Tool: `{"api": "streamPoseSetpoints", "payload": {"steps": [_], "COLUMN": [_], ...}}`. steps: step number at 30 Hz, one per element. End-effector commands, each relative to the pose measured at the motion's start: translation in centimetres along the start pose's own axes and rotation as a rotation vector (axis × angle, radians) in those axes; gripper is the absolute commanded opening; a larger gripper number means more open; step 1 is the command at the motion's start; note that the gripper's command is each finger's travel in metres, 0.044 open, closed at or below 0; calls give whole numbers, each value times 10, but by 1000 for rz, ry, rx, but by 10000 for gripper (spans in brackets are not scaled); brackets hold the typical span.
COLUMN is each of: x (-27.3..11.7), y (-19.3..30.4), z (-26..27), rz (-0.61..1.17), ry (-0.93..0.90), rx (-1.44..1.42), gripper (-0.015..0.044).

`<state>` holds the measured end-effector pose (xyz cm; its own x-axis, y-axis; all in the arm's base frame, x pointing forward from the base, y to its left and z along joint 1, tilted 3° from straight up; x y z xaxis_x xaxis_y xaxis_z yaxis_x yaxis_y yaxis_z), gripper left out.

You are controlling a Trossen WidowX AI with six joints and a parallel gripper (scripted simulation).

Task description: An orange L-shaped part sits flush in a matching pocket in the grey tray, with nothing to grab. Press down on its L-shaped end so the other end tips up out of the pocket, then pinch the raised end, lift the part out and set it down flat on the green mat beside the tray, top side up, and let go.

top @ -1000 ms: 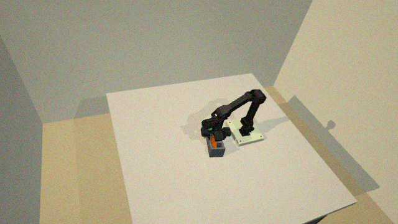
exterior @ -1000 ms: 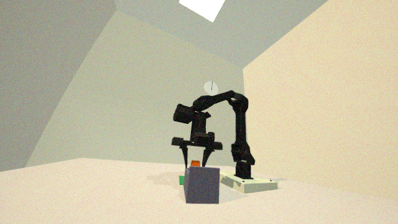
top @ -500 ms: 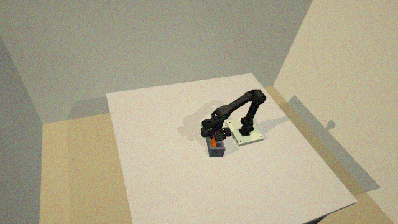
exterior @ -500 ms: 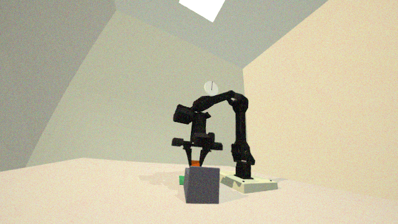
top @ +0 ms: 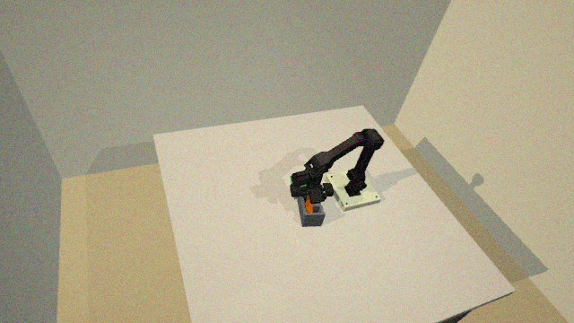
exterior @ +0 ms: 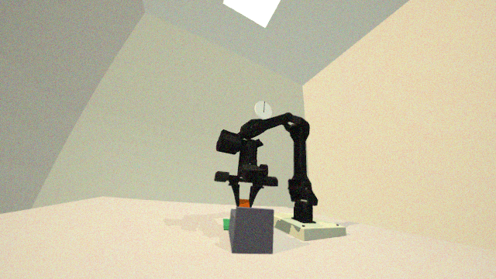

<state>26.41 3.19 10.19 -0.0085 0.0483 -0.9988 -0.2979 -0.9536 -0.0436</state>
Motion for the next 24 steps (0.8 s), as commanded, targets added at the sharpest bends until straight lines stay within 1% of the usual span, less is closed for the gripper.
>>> {"api": "streamPoseSetpoints", "payload": {"steps": [1,24], "x": [-7,-42], "y": [-1,0], "z": [-2,-1], "rz": [-2,1], "ry": [8,7], "rx": [0,2], "gripper": [0,0]}}
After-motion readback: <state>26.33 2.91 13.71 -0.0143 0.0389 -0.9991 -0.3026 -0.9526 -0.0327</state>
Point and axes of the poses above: the point midway between the two fingers, 35 mm back from their tips, its own x axis out along the fingers, its own z axis across the jaws, y = z × x, the point moved 3 cm from there along -x, back along the fingers, and after that the axes turned 5 degrees about x, right-handed, at the moved point
